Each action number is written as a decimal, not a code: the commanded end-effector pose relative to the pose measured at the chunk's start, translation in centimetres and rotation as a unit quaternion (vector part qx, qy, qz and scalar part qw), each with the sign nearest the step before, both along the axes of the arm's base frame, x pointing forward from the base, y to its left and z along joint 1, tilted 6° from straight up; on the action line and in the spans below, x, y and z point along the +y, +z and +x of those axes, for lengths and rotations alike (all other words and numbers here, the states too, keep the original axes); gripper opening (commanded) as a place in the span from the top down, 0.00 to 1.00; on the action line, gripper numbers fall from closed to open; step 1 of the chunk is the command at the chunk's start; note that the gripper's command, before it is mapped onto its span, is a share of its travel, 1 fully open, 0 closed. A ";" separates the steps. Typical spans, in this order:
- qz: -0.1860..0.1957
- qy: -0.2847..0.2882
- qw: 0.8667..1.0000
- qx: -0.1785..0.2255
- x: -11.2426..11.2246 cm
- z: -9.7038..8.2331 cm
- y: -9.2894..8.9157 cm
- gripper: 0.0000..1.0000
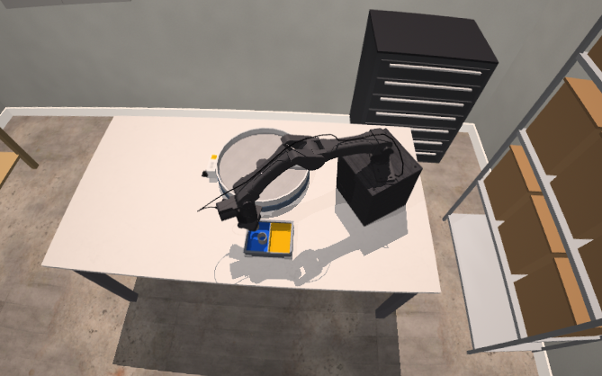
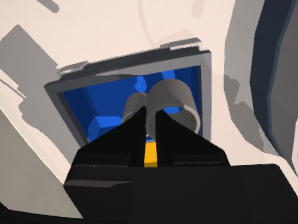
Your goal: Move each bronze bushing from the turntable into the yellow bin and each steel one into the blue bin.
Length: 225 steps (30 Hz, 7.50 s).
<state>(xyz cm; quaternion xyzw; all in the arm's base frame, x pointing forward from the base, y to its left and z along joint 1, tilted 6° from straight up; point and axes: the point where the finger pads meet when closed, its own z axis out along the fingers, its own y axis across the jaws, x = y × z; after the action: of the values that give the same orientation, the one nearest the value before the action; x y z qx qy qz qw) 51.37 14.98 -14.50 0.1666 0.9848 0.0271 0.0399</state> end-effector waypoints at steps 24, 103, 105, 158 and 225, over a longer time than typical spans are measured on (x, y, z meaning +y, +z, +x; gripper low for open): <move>-0.001 -0.004 1.000 -0.014 -0.7 1.0 0.8 1.00; 0.000 -0.005 1.000 -0.017 -0.5 1.6 -2.9 1.00; -0.003 -0.005 1.000 -0.005 -0.6 1.0 -3.7 1.00; -0.002 -0.005 1.000 -0.010 -0.5 1.6 -3.4 1.00; -0.001 -0.005 1.000 -0.013 -0.5 1.6 -3.6 1.00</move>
<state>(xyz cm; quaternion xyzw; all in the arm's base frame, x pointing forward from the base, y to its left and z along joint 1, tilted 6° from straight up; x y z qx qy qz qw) 51.99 15.16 -18.97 0.1666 0.9848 0.0272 0.0400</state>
